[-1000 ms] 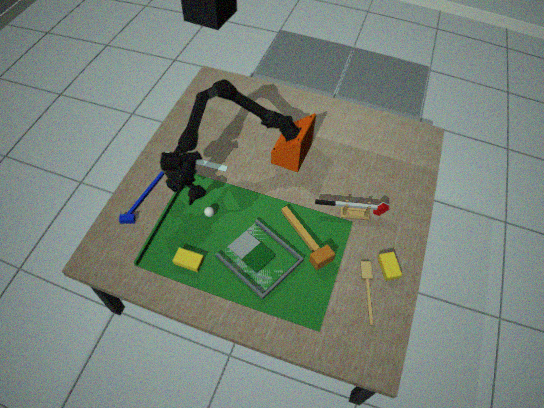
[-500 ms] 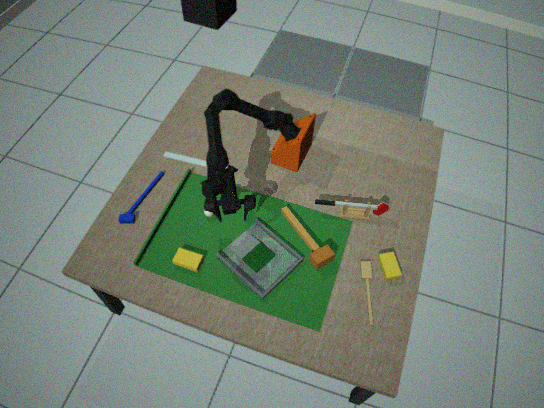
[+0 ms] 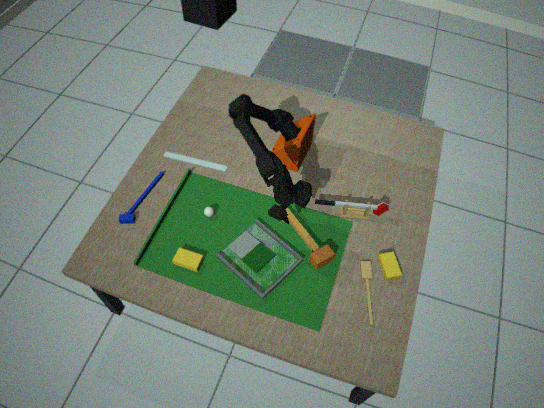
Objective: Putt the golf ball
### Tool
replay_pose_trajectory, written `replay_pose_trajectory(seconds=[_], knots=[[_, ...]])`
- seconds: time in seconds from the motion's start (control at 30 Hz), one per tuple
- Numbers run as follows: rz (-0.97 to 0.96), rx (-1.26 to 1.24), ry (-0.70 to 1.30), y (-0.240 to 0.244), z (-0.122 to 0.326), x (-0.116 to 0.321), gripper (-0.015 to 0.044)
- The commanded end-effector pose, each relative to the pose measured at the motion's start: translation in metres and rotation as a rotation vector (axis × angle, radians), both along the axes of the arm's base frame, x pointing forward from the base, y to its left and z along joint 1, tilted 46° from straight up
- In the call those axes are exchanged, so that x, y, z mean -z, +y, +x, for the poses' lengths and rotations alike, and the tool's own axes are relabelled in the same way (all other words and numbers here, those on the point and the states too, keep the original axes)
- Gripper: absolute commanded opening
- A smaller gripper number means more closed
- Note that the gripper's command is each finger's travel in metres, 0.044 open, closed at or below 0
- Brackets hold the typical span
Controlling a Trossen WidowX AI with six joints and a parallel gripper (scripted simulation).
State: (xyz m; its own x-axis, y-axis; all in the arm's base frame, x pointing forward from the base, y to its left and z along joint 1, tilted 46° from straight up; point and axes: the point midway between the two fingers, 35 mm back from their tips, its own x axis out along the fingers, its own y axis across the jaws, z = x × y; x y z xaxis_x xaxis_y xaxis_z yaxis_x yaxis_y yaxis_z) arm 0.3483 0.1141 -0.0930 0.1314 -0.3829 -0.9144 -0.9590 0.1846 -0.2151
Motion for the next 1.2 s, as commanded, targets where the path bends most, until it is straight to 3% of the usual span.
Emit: replay_pose_trajectory(seconds=[0.0,0.2,1.17], knots=[[-0.059,-0.201,0.187,0.028,-0.056,0.035,0.0440],[-0.153,-0.444,0.404,0.045,-0.129,0.068,0.0440],[-0.158,-0.449,0.409,0.009,-0.130,0.101,0.0440]])
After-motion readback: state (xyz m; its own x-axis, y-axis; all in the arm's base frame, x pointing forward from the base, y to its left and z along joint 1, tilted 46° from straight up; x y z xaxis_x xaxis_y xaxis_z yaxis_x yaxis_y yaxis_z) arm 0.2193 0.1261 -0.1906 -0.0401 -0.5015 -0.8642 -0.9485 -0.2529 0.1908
